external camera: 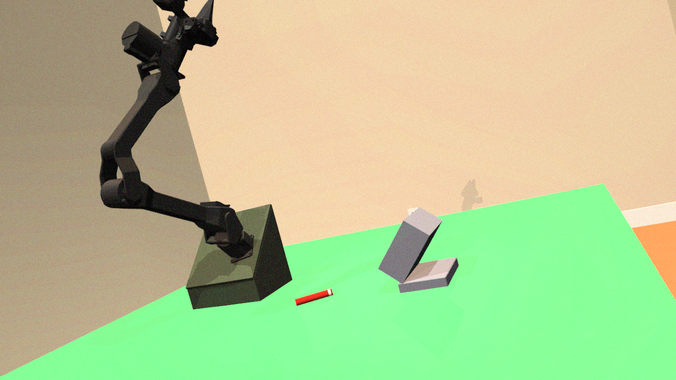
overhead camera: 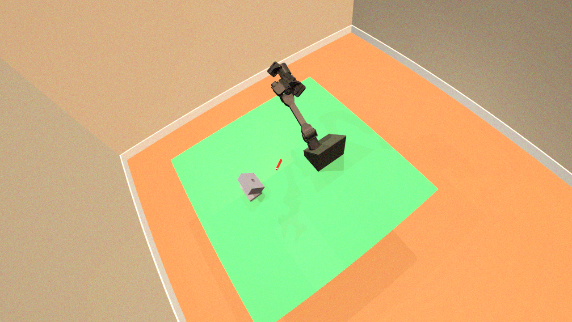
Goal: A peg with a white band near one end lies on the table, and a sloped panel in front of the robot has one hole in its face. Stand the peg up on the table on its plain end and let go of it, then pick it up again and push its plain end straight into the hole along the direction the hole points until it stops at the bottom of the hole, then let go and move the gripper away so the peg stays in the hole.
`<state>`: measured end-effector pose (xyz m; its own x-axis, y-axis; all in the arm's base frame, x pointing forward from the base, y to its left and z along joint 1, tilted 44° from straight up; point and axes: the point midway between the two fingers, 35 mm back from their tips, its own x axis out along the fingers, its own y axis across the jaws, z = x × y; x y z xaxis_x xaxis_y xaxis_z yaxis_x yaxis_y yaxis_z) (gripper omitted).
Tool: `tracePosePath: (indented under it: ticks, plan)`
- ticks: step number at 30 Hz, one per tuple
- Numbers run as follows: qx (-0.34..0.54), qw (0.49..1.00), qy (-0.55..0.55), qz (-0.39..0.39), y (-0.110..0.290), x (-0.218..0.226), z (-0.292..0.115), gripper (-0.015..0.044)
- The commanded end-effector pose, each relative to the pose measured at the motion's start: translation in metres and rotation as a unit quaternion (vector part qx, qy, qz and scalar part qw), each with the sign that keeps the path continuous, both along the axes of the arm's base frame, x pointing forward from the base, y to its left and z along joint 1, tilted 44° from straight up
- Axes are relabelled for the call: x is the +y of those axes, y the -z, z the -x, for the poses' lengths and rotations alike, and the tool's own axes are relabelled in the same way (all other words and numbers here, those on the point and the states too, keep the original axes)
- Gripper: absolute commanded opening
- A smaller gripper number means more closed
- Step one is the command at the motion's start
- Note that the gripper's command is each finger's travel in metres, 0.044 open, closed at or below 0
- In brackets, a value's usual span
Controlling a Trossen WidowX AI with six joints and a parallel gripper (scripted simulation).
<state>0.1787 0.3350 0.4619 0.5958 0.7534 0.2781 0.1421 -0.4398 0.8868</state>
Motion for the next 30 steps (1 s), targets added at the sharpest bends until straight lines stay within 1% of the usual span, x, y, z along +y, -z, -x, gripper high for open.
tracePosePath:
  ticks: [1, 8, 15, 23, 30]
  plan:
    - [0.034, 0.998, 0.037, 0.032, 0.028, -0.002, -0.027, 0.044]
    - [0.094, 0.986, 0.109, 0.079, 0.073, -0.019, -0.075, 0.044]
    - [0.167, 0.961, 0.185, 0.119, 0.123, -0.047, -0.119, 0.044]
    - [0.25, 0.916, 0.275, 0.153, 0.18, -0.094, -0.158, 0.044]
    - [0.319, 0.862, 0.354, 0.175, 0.226, -0.143, -0.18, 0.044]
